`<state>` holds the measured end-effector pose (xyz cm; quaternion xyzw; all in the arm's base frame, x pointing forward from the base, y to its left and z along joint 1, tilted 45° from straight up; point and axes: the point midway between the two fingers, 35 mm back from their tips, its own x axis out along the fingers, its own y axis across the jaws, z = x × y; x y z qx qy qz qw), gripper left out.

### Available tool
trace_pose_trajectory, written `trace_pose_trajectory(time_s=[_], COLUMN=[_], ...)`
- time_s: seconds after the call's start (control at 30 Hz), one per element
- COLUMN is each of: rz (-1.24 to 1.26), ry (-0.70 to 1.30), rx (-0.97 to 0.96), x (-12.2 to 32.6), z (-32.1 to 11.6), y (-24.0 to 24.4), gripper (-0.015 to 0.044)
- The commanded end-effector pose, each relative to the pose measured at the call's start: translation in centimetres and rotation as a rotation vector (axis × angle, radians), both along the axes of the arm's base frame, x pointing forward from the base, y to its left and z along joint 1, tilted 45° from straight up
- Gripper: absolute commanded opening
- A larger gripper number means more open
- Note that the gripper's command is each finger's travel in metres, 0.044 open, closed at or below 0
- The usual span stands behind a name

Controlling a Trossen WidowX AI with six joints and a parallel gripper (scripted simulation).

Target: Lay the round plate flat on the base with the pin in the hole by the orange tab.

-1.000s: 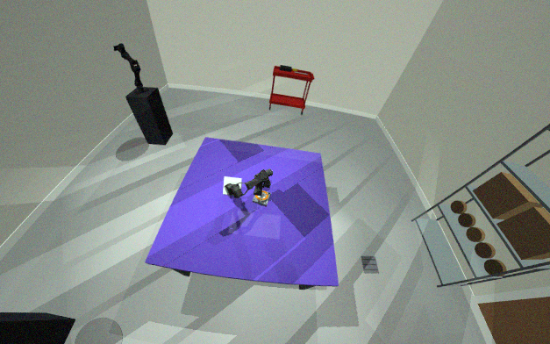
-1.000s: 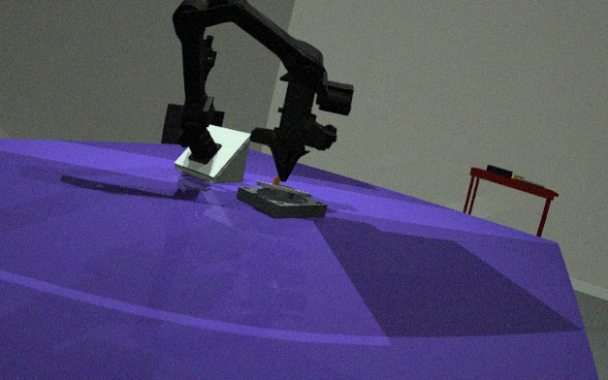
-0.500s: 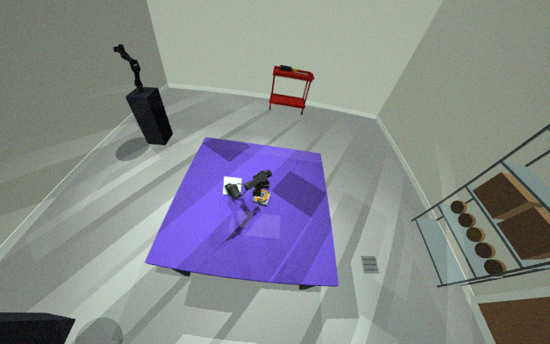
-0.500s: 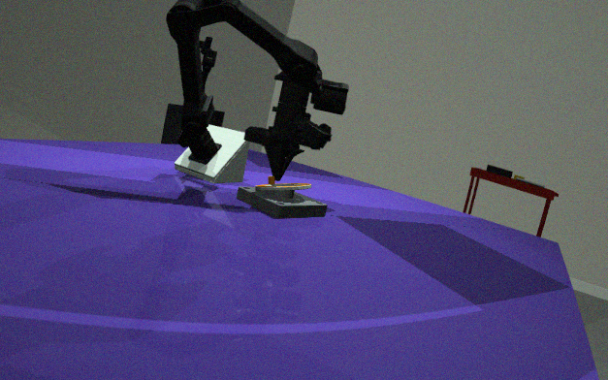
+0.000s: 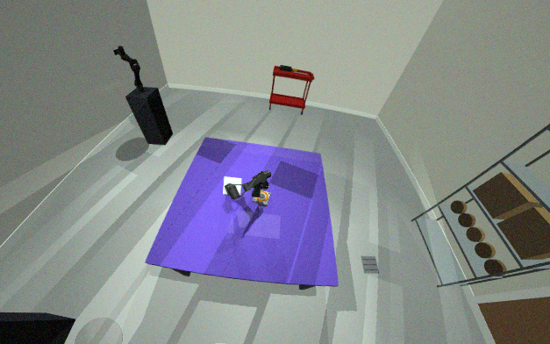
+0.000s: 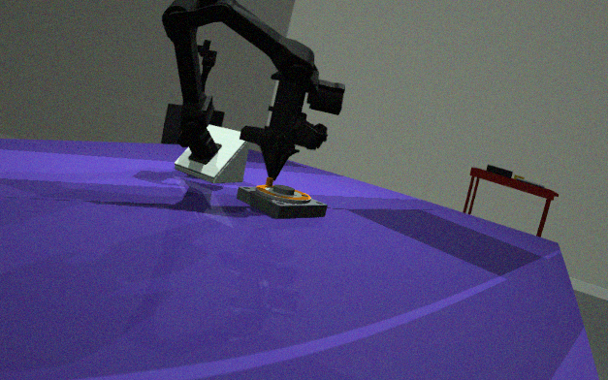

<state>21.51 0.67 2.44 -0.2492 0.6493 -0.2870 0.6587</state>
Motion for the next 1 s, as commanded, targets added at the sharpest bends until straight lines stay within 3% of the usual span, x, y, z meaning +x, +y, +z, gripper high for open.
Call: trace_pose_trajectory(time_s=[0.0, 0.3, 0.97], rz=[0.002, 0.002, 0.007], ry=[-0.012, -0.011, -0.003], rx=[0.004, 0.004, -0.005], x=[0.1, -0.1, -0.1], z=[0.8, 3.4, 2.7], y=[0.6, 3.3, 2.7], gripper=[0.0, 0.0, 0.0])
